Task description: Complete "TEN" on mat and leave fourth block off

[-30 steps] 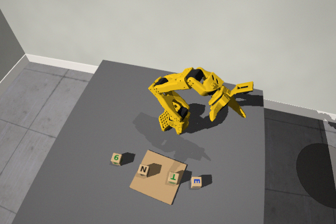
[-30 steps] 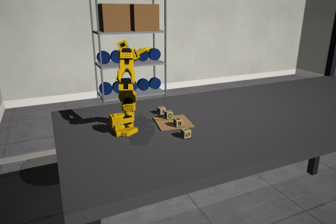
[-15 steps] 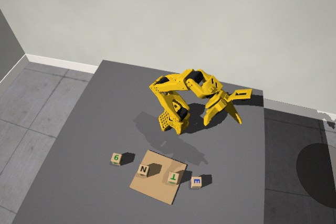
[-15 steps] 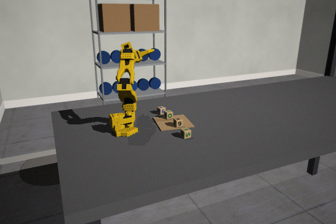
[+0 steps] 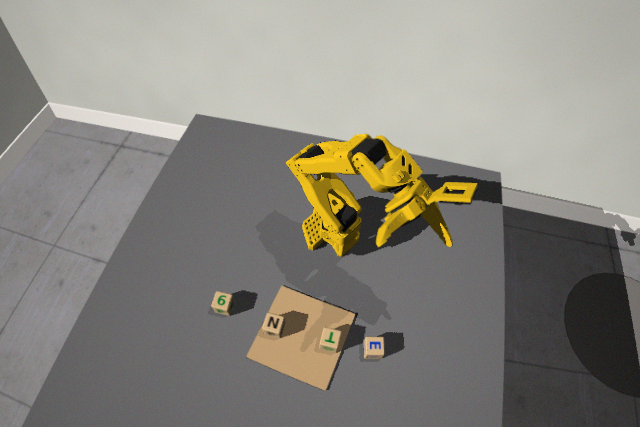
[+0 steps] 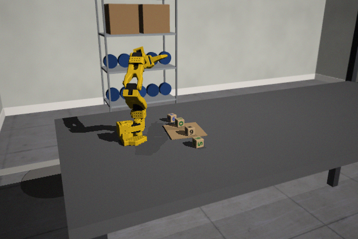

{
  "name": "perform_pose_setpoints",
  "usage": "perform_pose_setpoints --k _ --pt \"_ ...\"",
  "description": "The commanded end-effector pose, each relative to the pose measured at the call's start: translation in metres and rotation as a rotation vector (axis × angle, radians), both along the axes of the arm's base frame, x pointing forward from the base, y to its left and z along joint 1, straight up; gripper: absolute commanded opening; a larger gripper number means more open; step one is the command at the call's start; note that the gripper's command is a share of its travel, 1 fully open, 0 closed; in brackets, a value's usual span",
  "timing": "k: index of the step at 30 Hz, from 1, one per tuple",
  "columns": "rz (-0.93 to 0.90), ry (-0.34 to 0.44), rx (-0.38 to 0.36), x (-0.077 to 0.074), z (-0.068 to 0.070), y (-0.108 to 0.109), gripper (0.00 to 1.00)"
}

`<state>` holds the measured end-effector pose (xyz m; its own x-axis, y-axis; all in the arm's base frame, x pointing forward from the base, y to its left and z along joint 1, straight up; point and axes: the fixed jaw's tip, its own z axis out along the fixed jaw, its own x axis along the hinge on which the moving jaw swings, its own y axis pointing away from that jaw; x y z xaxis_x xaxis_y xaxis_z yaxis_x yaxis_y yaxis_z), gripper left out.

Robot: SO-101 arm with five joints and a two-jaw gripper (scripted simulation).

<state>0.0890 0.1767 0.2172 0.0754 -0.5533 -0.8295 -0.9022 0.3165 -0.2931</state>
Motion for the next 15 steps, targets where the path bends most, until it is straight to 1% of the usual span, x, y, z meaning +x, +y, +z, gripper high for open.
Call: perform_pose_setpoints --k 1,4,11,15 --pt "-0.052 -0.004 0.037 0.0064 0.0089 -0.0065 1.0" --pt "-0.073 0.005 0.029 0.0094 0.0068 -0.0088 1.0" --pt "-0.082 0.009 0.026 0.0105 0.006 -0.0097 1.0" --pt "-0.125 0.027 0.01 0.0161 0.002 -0.0145 1.0"
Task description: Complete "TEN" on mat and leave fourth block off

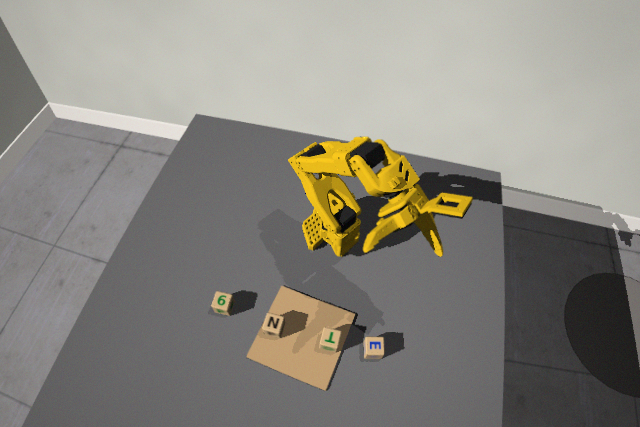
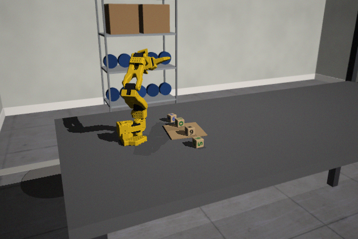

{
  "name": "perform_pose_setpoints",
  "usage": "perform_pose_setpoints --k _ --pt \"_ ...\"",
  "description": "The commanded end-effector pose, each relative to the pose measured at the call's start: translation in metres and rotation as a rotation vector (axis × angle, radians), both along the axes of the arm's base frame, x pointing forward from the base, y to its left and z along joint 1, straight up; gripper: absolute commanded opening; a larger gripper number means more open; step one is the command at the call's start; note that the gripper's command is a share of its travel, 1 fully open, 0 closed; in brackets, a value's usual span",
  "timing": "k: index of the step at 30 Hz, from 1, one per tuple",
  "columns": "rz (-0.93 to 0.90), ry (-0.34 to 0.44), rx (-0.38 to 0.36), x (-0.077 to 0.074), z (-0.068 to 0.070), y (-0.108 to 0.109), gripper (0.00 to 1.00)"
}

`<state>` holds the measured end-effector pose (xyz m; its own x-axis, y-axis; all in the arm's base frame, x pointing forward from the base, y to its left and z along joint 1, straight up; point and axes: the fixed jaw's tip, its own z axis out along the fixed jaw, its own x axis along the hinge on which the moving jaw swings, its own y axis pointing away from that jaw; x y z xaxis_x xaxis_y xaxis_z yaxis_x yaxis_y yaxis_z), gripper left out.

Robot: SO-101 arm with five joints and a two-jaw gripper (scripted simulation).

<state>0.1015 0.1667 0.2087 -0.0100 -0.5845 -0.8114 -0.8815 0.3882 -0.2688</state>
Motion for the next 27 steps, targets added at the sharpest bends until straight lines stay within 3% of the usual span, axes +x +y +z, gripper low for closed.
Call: perform_pose_setpoints --k 1,27 --pt "-0.048 -0.01 0.038 0.005 0.009 -0.006 1.0" --pt "-0.211 0.067 -0.015 0.024 -0.006 -0.027 1.0"
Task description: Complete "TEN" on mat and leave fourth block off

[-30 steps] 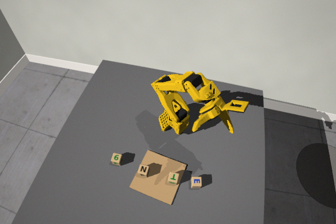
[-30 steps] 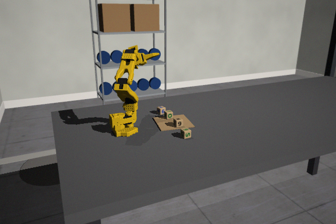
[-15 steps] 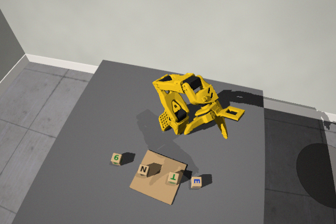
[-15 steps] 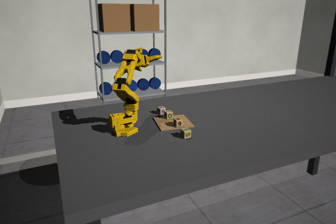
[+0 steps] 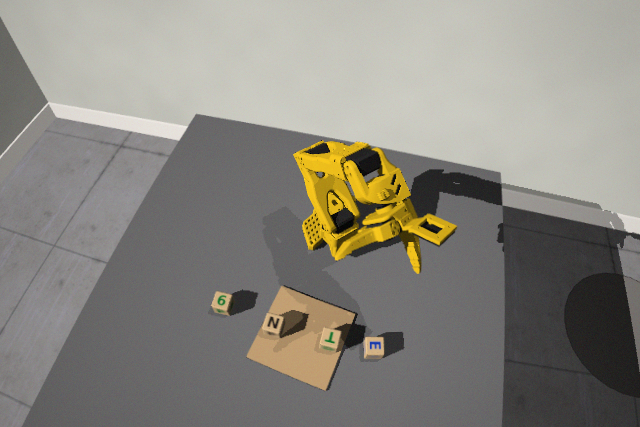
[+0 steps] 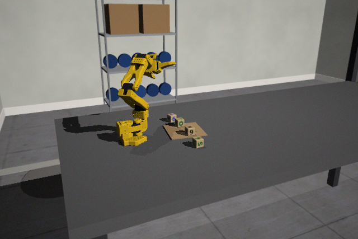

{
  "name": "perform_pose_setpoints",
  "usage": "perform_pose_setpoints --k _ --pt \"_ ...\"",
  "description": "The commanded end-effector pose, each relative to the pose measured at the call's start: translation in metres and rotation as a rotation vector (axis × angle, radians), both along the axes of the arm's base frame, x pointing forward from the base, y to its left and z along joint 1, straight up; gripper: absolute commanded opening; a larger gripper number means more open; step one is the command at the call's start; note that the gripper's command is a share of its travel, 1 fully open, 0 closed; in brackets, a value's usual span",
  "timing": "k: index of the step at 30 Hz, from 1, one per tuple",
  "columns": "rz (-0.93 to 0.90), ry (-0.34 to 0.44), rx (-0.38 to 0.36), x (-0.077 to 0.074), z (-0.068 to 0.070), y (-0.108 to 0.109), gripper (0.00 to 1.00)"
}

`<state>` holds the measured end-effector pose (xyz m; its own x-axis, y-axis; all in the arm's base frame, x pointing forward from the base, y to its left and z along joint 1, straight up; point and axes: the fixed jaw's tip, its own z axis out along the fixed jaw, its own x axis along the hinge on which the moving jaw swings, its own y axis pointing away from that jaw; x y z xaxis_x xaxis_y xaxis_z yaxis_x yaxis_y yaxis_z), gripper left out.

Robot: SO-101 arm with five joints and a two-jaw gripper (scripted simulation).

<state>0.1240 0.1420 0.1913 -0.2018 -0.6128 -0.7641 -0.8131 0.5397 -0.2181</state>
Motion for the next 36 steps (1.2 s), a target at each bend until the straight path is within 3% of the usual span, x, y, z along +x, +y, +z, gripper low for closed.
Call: perform_pose_setpoints --k 1,36 --pt "-0.017 -0.032 0.044 0.001 0.012 -0.002 1.0" --pt "-0.25 0.084 -0.013 0.019 -0.008 -0.035 1.0"
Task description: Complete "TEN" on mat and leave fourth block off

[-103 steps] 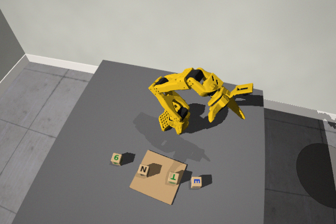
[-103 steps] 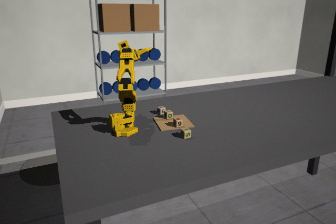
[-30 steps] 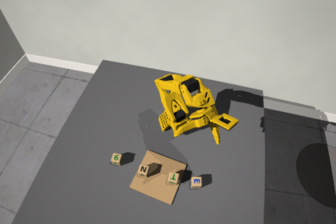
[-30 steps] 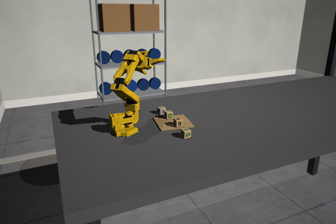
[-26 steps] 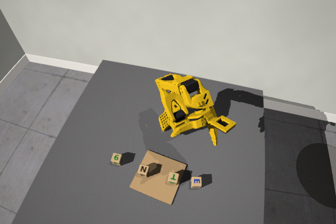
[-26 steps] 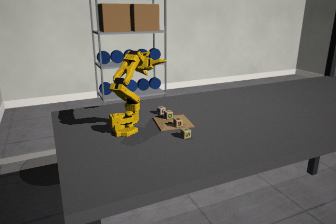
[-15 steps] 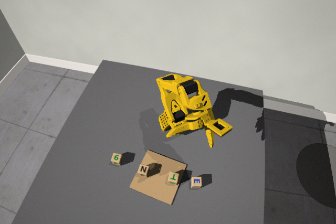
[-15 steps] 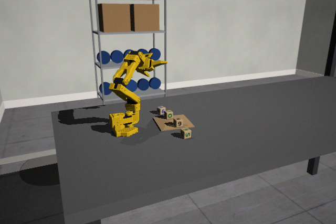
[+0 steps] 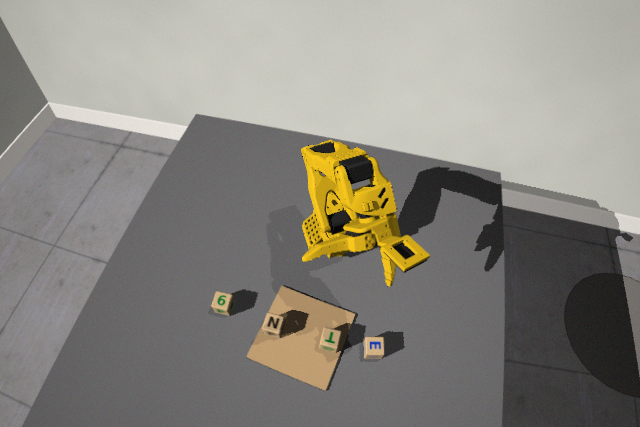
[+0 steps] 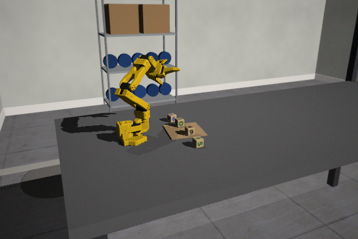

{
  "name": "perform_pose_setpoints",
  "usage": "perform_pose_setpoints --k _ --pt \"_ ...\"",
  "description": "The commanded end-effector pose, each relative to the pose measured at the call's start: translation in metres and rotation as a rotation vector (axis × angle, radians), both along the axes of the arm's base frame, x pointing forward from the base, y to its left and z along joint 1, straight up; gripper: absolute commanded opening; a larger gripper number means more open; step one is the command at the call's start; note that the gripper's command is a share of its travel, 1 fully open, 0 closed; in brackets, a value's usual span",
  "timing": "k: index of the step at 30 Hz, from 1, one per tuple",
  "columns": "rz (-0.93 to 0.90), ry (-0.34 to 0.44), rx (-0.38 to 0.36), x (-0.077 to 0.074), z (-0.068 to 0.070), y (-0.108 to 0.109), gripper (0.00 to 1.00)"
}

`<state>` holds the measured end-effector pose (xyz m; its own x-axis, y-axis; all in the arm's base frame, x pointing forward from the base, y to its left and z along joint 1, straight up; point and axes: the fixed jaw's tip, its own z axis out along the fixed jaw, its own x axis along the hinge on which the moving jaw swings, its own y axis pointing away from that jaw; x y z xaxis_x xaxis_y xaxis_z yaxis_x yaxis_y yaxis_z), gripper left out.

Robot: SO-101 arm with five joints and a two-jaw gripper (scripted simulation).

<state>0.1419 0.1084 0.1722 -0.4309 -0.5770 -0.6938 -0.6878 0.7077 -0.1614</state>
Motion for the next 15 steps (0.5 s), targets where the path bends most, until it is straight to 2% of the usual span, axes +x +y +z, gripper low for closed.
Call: perform_pose_setpoints --k 1,9,15 --pt "-0.02 -0.038 0.035 0.002 0.011 -0.002 1.0" --pt "-0.116 0.011 0.018 0.006 0.003 -0.016 1.0" --pt "-0.13 0.019 0.015 0.007 0.002 -0.018 1.0"
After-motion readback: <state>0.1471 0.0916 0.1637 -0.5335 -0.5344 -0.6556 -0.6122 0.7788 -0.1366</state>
